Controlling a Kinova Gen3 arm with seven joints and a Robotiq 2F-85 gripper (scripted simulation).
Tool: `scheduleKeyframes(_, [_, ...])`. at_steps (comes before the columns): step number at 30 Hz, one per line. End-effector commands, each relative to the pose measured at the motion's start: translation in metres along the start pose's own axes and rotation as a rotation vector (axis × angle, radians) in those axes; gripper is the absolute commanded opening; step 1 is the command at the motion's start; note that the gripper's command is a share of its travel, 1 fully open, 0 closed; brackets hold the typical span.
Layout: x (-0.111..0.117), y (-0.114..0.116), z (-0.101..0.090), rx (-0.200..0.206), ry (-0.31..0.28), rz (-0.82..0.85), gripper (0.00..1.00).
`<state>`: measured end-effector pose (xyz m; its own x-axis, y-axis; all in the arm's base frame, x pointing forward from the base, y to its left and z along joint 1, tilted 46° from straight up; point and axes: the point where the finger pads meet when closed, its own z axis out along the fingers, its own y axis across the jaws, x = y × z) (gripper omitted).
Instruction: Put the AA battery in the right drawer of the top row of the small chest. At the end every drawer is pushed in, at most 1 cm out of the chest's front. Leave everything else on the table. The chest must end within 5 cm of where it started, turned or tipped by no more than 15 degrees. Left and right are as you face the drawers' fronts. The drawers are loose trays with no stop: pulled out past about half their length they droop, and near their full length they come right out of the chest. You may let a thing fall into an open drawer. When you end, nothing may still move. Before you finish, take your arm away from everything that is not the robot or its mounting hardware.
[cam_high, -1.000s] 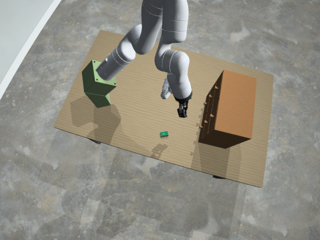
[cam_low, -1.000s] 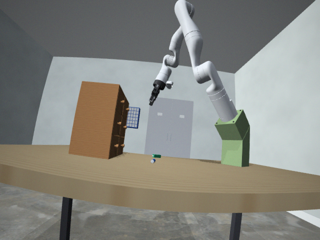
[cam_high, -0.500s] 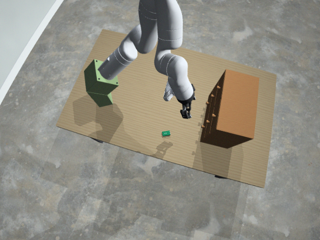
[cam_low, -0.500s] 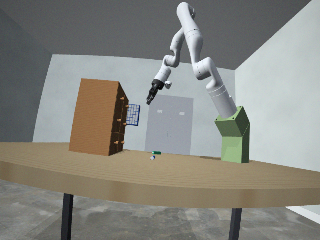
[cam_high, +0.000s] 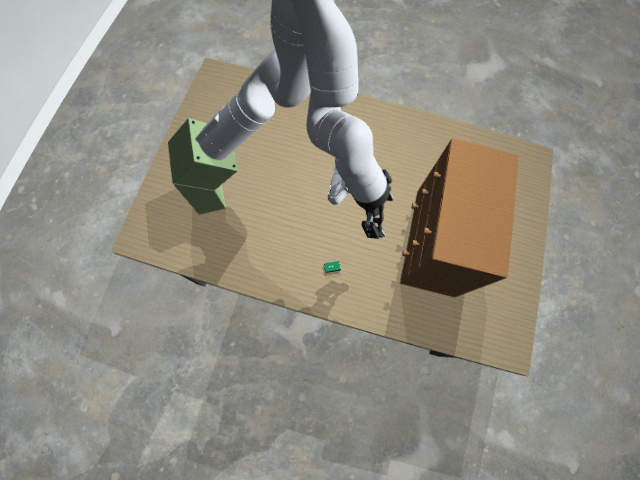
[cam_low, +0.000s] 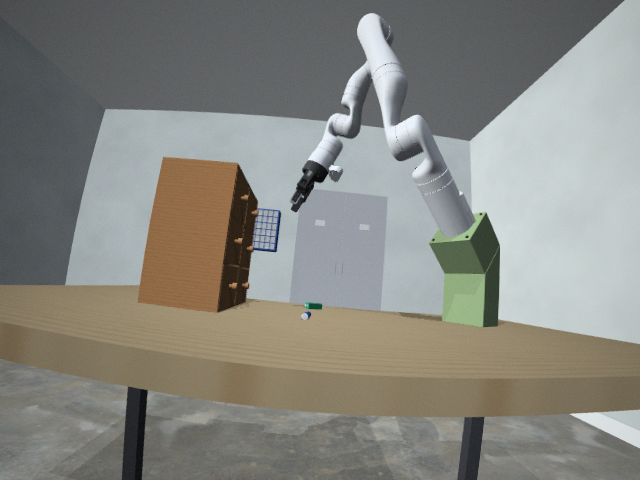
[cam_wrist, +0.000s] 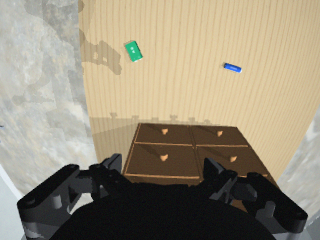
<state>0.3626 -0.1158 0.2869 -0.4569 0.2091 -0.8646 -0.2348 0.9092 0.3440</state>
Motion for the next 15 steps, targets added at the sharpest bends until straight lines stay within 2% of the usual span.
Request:
scheduleKeyframes(1, [-0.0005, 0.0014, 0.0016, -0.005, -0.006, -0.004, 1.00])
scheduleKeyframes(12, [-0.0010, 0.0004, 0.0017, -0.002, -0.009, -0.003, 1.00])
scheduleKeyframes(13, [-0.0010, 0.0003, 0.0017, -0.002, -0.009, -0.003, 0.33])
scheduleKeyframes(15, [-0.0010, 0.0003, 0.0017, -0.002, -0.009, -0.003, 0.33])
